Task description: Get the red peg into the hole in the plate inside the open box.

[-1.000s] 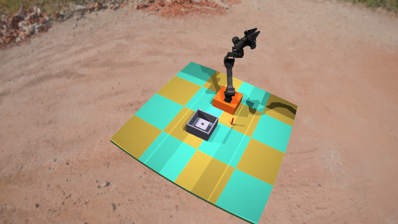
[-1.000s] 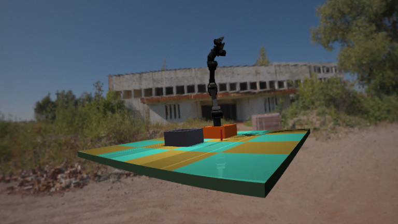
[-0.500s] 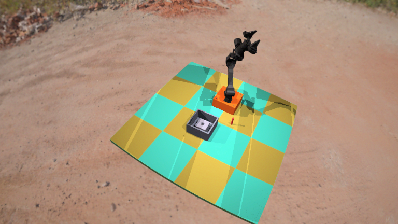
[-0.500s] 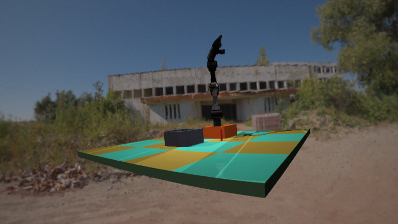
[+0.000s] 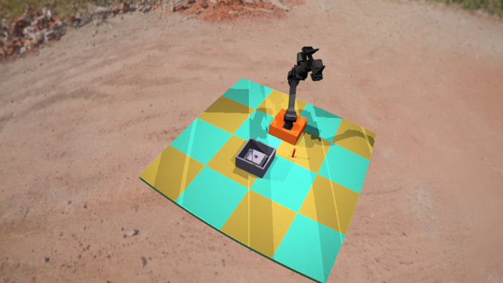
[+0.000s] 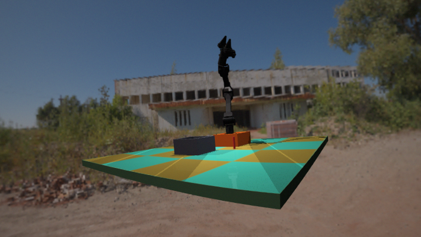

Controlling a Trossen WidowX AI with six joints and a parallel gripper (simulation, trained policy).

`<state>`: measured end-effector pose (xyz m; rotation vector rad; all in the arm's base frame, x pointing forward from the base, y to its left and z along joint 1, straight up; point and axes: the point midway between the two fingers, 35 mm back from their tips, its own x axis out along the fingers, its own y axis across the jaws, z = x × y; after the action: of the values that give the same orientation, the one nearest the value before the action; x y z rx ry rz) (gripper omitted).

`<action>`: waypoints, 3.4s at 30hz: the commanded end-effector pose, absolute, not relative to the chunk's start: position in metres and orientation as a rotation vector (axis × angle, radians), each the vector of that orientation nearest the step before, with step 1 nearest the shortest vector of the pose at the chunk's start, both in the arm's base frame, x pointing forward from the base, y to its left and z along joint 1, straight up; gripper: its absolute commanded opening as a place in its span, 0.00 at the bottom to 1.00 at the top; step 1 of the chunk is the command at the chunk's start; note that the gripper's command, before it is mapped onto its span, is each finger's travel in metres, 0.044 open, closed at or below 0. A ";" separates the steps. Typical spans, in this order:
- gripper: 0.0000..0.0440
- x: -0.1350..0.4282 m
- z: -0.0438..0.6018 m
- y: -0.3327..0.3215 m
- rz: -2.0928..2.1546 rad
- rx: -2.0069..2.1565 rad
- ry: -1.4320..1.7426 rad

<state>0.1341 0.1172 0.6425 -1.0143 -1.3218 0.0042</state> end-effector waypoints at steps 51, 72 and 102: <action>1.00 0.318 0.341 0.077 0.252 -0.151 0.334; 1.00 0.273 0.216 0.075 0.047 0.164 0.955; 1.00 0.163 0.109 0.086 -0.655 0.324 1.580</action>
<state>0.1744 0.0852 0.1210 0.3434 1.5381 -0.5685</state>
